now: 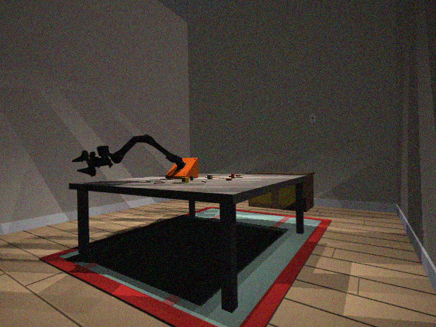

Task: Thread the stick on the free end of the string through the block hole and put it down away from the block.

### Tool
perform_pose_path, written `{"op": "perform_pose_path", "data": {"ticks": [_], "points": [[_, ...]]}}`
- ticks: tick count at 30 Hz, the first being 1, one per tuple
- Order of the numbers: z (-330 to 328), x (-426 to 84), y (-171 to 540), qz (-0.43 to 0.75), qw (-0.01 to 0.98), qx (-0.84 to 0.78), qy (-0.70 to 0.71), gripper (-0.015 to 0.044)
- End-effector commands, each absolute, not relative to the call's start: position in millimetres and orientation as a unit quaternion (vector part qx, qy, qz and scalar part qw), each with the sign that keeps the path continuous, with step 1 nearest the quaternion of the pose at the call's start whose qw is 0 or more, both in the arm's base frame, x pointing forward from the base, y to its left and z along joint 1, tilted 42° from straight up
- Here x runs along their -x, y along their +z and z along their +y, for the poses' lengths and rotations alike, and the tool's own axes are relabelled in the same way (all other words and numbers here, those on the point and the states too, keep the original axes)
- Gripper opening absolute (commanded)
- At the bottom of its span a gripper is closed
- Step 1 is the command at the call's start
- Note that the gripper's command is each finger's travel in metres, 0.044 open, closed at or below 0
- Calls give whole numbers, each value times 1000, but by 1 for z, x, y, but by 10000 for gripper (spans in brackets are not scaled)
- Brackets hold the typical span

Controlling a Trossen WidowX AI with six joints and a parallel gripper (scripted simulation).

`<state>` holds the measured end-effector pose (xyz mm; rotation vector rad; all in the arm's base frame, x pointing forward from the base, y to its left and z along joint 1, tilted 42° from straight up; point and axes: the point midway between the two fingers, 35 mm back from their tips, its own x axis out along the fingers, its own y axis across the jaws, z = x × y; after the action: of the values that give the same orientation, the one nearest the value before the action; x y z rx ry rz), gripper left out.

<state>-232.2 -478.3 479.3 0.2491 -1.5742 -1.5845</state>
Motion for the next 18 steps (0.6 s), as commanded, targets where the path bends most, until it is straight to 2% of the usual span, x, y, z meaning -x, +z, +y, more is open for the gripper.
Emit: {"op": "perform_pose_path", "data": {"ticks": [1, 7, 18], "points": [[-478, 232, 479, -632, 432, -100, -636, 426], [-489, 202, 477, -613, 455, -116, -635, 440], [-514, 48, 466, -511, 573, -178, -616, 440]]}}
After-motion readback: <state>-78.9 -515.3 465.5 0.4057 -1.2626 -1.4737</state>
